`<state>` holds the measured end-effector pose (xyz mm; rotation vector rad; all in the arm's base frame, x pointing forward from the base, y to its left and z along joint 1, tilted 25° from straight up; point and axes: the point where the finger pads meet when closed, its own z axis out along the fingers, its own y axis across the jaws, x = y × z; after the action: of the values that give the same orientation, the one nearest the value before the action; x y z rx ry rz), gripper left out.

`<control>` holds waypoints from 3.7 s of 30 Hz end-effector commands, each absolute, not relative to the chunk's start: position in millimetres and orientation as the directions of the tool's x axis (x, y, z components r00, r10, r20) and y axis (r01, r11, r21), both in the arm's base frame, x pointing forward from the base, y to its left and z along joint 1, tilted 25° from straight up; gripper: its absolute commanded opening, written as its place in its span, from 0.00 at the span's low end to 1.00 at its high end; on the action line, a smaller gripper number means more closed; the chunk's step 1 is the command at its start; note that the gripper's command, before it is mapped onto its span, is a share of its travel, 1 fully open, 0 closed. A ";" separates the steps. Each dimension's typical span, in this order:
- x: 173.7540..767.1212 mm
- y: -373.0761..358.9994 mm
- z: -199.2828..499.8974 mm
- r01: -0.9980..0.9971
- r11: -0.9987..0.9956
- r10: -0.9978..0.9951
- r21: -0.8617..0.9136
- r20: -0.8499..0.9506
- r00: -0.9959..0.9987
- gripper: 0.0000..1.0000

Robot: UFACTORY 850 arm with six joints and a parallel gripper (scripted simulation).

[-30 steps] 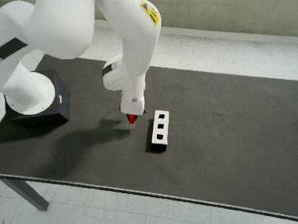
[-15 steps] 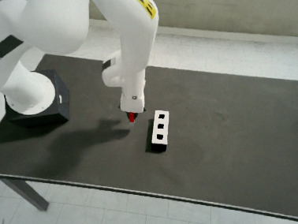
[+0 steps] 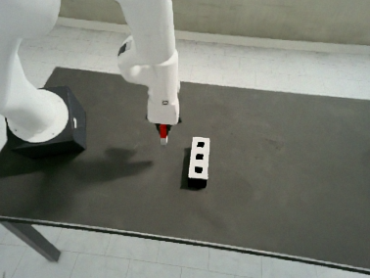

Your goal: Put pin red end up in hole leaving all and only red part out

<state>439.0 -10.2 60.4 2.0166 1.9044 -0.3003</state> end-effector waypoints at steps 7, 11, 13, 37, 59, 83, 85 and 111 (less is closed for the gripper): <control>428.7 22.6 138.5 0.991 -0.030 0.912 0.133 -0.402 0.082 0.00; 428.3 24.0 141.5 0.991 -0.030 0.912 0.133 -0.402 0.082 0.00; 428.3 24.0 141.5 0.991 -0.030 0.912 0.133 -0.402 0.082 0.00; 523.2 -21.7 172.5 0.991 -0.031 0.912 0.132 -0.402 0.082 0.00; 569.5 -68.2 120.8 0.991 -0.029 0.912 0.133 -0.402 0.080 0.00; 576.4 -92.7 65.8 0.991 -0.030 0.912 0.133 -0.403 0.082 0.00; 576.4 -92.7 65.8 0.991 -0.030 0.912 0.133 -0.403 0.082 0.00; 576.3 -92.5 66.2 0.991 -0.030 0.912 0.132 -0.403 0.082 0.00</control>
<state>575.6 -92.8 65.5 1.9957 1.8819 -0.2927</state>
